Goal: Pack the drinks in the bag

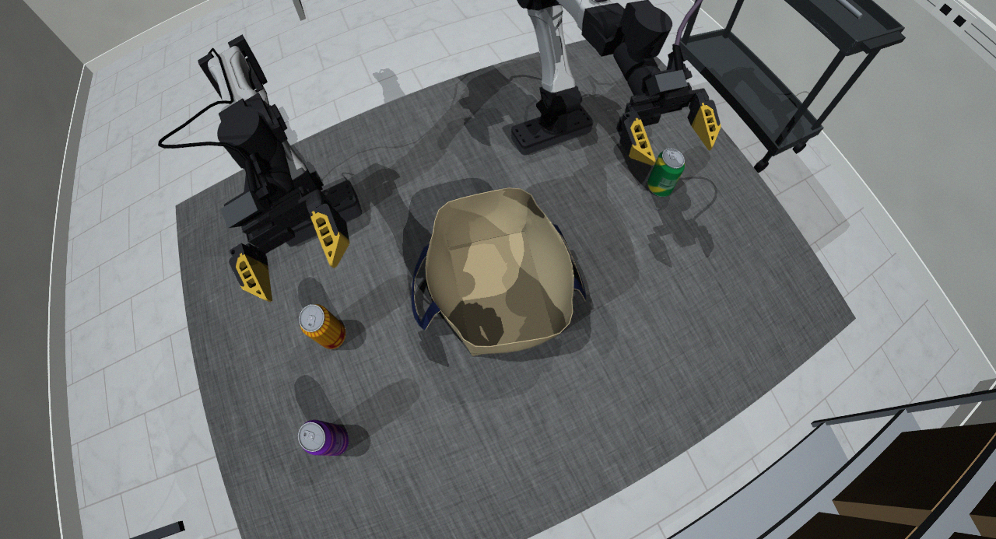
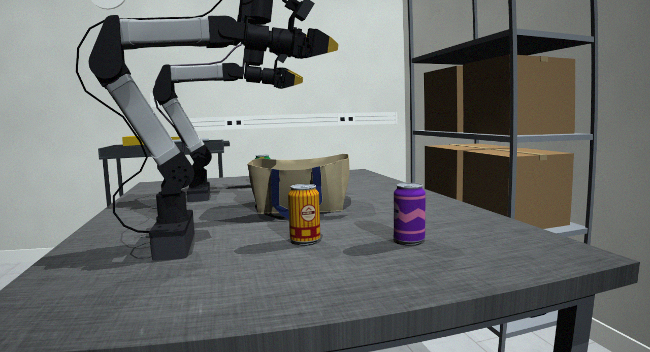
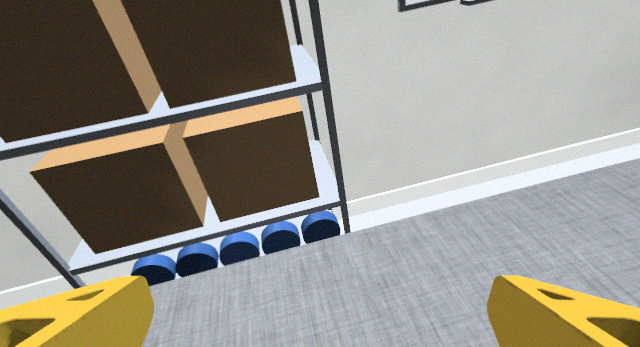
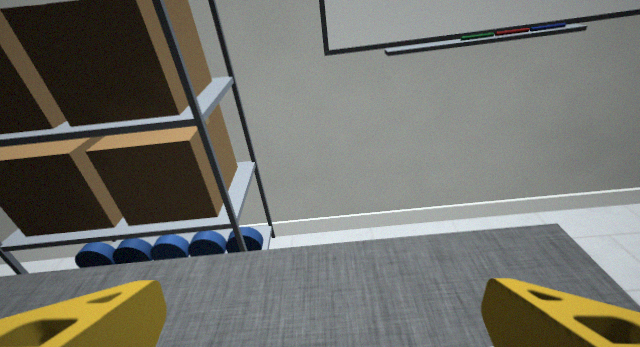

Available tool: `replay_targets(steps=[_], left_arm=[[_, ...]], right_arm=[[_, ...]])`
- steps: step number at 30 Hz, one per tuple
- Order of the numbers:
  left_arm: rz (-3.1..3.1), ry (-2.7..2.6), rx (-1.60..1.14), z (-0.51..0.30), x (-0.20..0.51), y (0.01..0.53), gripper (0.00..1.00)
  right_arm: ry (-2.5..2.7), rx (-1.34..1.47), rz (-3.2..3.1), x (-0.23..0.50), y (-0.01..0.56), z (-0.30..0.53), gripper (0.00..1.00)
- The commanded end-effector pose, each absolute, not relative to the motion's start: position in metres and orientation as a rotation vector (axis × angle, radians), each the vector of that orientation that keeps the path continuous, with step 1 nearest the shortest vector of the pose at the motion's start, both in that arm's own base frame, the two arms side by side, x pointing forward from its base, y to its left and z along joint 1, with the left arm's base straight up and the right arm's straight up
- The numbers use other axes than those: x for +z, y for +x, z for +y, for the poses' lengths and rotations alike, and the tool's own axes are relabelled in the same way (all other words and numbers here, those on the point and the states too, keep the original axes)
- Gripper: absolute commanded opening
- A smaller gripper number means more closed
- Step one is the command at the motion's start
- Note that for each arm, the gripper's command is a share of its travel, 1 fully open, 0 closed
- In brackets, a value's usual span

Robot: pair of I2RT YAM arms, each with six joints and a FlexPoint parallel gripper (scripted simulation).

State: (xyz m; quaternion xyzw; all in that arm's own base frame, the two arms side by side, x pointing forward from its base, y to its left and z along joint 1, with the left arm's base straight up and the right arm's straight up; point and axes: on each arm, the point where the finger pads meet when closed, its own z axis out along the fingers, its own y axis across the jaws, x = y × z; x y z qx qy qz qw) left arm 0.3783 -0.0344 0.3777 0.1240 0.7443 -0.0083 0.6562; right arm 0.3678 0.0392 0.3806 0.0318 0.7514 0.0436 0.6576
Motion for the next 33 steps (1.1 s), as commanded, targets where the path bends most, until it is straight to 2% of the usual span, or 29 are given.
replay_targets(steps=[1,4,8,10,12,17,23,33], left_arm=[[1.646,0.106,-0.012,-0.024,0.378,0.392,1.00],[1.511,-0.006,0.005,-0.002,0.422,0.373,1.00],[1.479,-0.083,-0.017,0.006,0.427,0.370,1.00],[1.540,-0.045,-0.014,0.000,0.404,0.378,1.00],[1.488,-0.005,0.010,-0.002,0.431,0.371,1.00],[1.472,-0.016,0.026,0.005,0.436,0.368,1.00],[1.474,-0.012,0.021,0.003,0.436,0.368,1.00],[1.474,-0.012,0.021,0.004,0.436,0.368,1.00]], right_arm=[[-0.041,0.115,1.606,0.395,0.377,0.037,1.00],[-0.047,0.052,1.515,0.421,0.368,0.019,1.00],[-0.083,0.004,1.519,0.410,0.379,0.007,1.00],[-0.056,0.009,1.513,0.417,0.377,0.004,1.00],[-0.015,0.023,1.486,0.432,0.368,0.002,1.00],[-0.011,0.024,1.504,0.425,0.374,0.002,1.00],[0.219,0.066,1.804,0.350,0.384,-0.031,1.00],[0.647,0.130,2.080,0.277,0.371,-0.078,1.00]])
